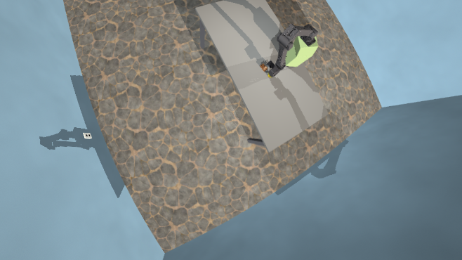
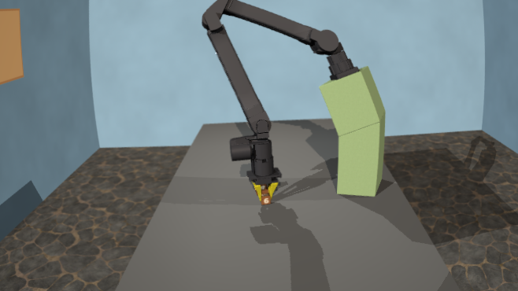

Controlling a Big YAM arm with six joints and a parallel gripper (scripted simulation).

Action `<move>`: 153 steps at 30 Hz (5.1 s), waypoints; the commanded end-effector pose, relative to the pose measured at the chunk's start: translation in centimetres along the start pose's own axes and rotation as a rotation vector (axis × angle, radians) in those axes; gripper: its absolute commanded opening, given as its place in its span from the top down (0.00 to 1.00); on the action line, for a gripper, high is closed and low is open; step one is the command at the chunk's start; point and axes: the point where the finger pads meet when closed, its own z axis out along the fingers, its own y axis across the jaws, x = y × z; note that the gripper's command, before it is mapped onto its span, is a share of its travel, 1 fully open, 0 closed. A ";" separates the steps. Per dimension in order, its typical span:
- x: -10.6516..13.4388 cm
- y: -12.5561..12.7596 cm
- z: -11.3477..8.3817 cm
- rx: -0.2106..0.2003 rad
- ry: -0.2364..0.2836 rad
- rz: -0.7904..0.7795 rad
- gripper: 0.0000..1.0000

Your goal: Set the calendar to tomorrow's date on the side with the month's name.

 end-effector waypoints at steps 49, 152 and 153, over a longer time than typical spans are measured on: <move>0.2 -0.3 -8.8 -0.001 0.000 -0.003 0.74; -12.8 -1.2 -4.3 -0.006 -0.007 0.045 0.74; -12.8 -1.2 -4.3 -0.006 -0.007 0.045 0.74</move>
